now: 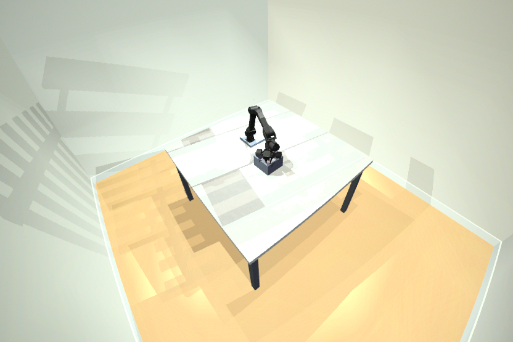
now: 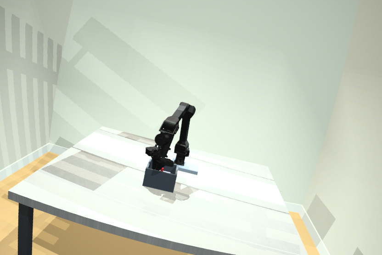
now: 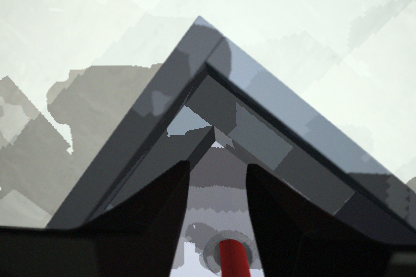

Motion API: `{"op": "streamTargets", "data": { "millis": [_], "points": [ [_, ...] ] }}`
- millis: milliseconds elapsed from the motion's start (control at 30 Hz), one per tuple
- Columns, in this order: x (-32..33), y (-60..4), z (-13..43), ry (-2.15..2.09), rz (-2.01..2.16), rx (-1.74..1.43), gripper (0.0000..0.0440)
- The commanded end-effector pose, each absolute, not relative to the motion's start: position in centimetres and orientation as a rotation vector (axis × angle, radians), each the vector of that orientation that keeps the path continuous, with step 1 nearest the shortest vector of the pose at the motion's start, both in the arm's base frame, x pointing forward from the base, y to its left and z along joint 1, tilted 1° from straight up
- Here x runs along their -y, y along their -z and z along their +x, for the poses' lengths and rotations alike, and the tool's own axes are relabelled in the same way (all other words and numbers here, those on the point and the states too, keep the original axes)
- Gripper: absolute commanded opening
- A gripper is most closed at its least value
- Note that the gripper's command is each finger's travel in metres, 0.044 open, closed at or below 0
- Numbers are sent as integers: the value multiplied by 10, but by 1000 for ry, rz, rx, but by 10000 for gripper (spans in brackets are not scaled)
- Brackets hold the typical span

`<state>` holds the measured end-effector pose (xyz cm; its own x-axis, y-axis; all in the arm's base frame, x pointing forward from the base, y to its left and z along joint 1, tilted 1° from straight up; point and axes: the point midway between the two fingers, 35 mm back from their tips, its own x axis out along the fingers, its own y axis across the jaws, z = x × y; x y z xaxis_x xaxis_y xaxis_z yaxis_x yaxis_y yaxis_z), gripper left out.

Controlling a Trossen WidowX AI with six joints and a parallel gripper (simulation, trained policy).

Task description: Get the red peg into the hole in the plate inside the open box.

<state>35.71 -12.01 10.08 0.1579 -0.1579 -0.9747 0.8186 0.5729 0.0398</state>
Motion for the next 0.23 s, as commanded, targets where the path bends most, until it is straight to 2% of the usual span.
{"op": "streamTargets", "data": {
  "millis": [0,200],
  "points": [
    [126,-101,359,774,670,-1233,124],
    [135,-99,360,777,667,-1256,122]
  ]
}}
